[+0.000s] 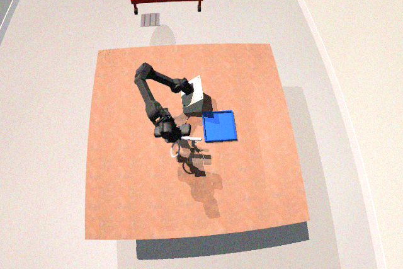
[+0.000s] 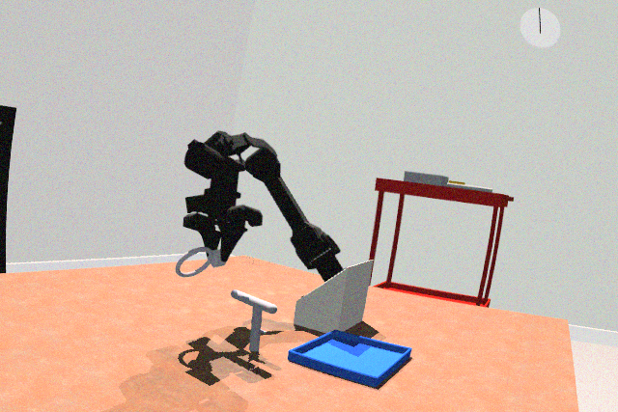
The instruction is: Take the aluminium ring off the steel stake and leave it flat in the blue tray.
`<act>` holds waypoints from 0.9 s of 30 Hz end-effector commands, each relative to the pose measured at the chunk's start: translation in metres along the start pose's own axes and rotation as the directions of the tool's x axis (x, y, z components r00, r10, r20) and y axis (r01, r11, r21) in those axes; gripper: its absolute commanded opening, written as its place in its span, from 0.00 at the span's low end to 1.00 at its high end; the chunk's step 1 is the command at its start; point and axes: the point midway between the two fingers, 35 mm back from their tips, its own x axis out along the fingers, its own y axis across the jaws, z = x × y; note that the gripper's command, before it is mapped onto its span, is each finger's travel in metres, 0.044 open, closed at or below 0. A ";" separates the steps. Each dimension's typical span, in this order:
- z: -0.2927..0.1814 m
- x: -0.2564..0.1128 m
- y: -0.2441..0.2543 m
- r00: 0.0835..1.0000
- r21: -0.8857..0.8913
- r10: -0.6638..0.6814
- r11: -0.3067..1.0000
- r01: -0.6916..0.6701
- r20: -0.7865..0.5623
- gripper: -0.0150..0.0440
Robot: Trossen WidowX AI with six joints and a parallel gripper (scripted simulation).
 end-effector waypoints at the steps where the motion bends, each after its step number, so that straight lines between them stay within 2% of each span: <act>1: 0.010 0.000 0.000 1.000 0.003 0.008 1.000 -0.008 0.012 0.25; 15: 0.011 0.001 0.000 1.000 0.000 0.008 1.000 -0.008 0.012 0.25; 27: 0.009 -0.001 -0.020 0.999 -0.167 0.041 0.985 -0.034 0.035 0.25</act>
